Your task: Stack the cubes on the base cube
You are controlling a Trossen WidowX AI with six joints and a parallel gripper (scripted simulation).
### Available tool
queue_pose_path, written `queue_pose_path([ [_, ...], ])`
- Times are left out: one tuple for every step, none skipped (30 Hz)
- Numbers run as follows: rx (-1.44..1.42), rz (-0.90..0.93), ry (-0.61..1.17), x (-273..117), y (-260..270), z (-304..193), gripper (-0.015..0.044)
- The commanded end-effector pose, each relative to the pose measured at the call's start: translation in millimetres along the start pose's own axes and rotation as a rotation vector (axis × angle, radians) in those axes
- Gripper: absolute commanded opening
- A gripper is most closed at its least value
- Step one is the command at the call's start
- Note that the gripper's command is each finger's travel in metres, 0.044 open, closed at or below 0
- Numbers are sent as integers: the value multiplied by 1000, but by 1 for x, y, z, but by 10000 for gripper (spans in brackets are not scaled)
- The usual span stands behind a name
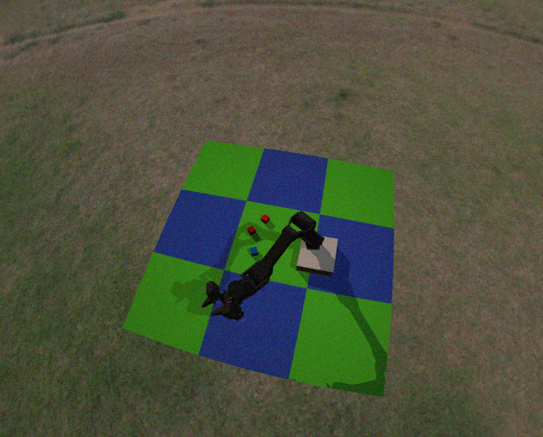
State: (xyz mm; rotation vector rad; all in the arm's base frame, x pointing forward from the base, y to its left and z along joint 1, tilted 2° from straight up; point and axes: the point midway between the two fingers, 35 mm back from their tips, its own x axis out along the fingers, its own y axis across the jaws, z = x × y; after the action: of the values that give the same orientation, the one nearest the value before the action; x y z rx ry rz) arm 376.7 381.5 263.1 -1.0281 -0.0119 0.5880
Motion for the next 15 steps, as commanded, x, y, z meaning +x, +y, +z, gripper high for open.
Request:
queue_pose_path([
  [-62, 38, 122, 8, -18, -59, 265],
  [-74, 48, 151, 9, -22, -72, 265],
  [-85, 58, 180, 9, -26, -86, 265],
  [-95, 69, 208, 10, -29, -100, 265],
  [-104, 81, 237, 9, -33, -113, 265],
  [-113, 93, 265, 8, -36, -127, 265],
  [-121, 106, 292, 7, -39, -141, 265],
  [-128, 120, 320, 5, -42, -154, 265],
  [-134, 134, 347, 3, -45, -168, 265],
  [-139, 148, 373, 1, -48, -181, 265],
  [-144, 163, 400, -2, -51, -194, 265],
  [-148, 179, 426, -6, -53, -207, 265],
  [-150, 195, 451, -10, -55, -220, 265],
  [-152, 211, 476, -14, -58, -233, 265],
  [-154, 228, 501, -18, -60, -245, 265],
])
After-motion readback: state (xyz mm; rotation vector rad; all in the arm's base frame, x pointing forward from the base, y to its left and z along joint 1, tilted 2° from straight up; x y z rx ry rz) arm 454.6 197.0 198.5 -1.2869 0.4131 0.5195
